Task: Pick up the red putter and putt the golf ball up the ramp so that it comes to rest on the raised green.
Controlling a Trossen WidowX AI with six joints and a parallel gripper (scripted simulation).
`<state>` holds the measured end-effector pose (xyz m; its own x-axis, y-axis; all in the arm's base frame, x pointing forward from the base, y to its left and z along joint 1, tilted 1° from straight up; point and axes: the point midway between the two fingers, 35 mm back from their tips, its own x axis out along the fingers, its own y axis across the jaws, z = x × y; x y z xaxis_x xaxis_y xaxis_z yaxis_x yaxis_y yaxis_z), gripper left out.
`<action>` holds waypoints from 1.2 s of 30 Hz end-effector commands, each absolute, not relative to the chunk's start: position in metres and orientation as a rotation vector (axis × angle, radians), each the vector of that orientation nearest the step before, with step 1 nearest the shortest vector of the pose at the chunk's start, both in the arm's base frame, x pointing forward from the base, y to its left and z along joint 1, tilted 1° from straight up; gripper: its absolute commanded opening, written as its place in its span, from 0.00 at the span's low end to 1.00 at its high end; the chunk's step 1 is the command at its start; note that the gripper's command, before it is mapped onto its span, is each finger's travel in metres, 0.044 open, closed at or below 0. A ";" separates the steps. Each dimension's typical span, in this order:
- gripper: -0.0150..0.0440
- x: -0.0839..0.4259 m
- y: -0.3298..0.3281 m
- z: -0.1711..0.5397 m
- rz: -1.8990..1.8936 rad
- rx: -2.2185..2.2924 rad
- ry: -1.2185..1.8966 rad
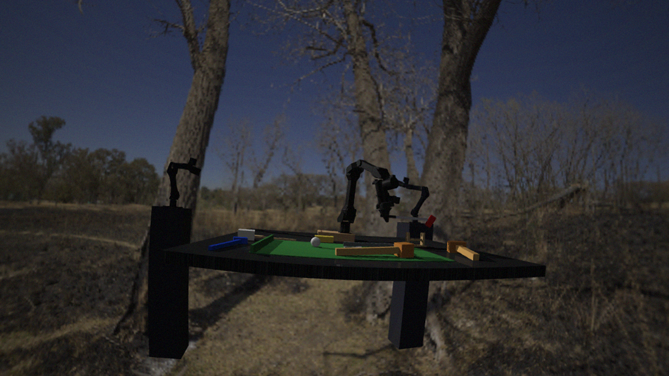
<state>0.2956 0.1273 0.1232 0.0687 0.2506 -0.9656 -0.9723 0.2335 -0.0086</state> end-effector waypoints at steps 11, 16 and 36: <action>0.25 0.315 0.046 0.127 0.858 -0.681 1.226; 0.25 0.316 0.017 0.128 0.765 -0.612 1.268; 0.25 0.298 -0.100 0.130 0.397 -0.340 1.402</action>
